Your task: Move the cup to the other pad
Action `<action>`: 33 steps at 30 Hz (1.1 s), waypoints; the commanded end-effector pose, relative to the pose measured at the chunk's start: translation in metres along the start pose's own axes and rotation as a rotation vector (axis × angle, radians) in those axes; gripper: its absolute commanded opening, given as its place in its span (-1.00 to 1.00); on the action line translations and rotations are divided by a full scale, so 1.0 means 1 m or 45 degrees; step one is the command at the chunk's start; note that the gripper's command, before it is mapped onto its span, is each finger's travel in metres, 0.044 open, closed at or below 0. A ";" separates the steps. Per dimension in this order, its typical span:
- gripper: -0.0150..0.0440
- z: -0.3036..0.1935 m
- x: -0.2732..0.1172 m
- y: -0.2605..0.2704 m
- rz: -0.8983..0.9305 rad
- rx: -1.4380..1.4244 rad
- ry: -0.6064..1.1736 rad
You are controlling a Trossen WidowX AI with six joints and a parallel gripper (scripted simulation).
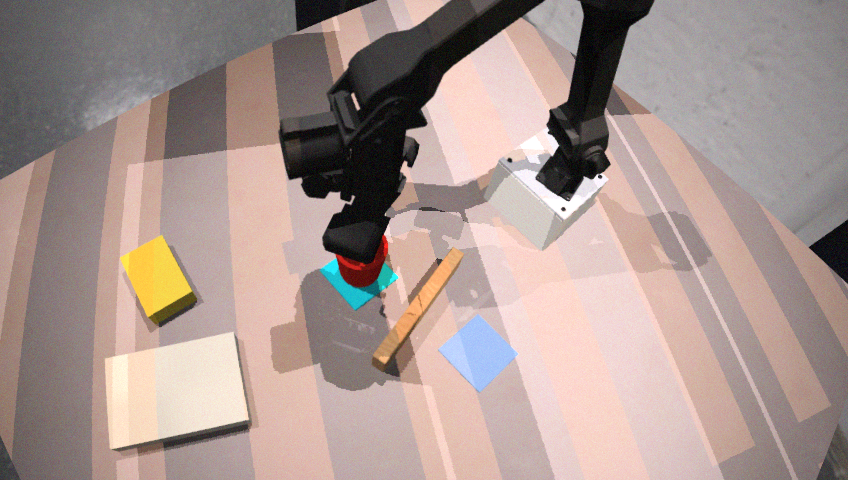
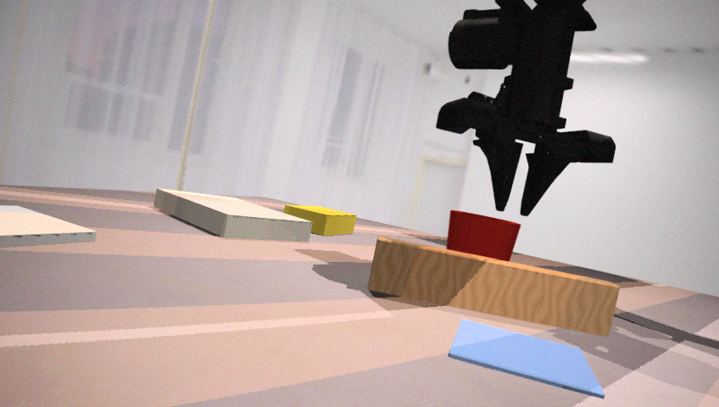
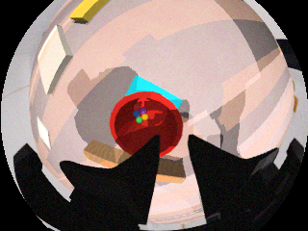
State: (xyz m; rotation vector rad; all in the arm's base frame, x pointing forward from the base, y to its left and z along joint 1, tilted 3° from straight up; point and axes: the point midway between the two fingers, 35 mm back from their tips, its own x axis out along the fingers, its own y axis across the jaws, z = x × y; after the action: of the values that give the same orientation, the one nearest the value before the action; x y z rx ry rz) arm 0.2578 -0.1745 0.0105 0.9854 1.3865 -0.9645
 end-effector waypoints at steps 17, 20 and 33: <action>1.00 -0.001 -0.014 0.000 0.002 -0.002 -0.003; 1.00 -0.001 -0.027 0.000 0.002 -0.002 -0.005; 1.00 -0.005 -0.072 -0.002 0.004 -0.005 -0.011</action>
State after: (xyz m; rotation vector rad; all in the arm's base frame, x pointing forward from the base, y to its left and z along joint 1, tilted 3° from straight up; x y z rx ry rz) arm 0.2563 -0.1728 0.0782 0.9828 1.3790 -0.9618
